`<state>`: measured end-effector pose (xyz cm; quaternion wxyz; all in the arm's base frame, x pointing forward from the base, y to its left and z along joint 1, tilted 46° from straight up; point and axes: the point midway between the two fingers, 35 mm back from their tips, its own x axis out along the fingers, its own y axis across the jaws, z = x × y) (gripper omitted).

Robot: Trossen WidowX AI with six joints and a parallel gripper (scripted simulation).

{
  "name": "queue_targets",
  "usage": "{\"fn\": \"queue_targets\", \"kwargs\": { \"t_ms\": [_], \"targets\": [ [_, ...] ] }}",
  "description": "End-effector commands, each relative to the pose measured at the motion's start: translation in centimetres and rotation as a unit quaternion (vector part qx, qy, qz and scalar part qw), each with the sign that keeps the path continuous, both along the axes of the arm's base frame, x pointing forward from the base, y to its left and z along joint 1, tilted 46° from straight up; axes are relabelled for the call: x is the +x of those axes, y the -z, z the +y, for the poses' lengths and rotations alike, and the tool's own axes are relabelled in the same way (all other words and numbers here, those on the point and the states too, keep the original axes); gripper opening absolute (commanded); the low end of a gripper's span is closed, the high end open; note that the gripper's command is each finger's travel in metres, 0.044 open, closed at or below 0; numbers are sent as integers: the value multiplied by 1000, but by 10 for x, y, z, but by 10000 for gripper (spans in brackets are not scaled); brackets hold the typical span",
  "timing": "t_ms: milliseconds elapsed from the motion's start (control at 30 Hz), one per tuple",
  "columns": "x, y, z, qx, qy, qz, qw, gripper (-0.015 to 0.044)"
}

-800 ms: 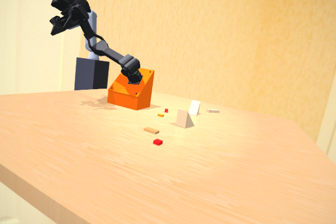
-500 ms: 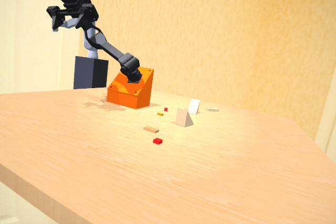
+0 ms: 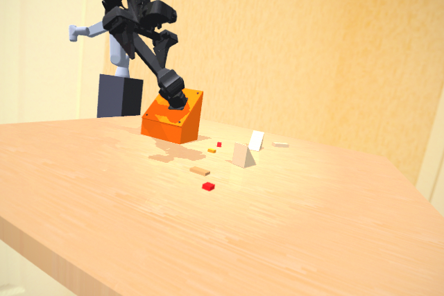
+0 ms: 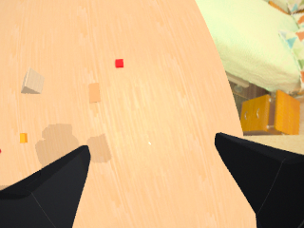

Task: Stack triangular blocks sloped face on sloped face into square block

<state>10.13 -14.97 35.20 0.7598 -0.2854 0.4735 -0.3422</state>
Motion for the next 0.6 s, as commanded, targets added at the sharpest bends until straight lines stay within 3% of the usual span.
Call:
{"fn": "queue_targets", "kwargs": {
  "t_ms": [0, 300, 567],
  "targets": [
    [57, 40, -18, 34, -112, 138, 983, 440],
    [137, 136, -39, 99, -336, 325, 879, 440],
    [175, 228, -41, 144, -512, 395, 749, 440]
  ]
}}
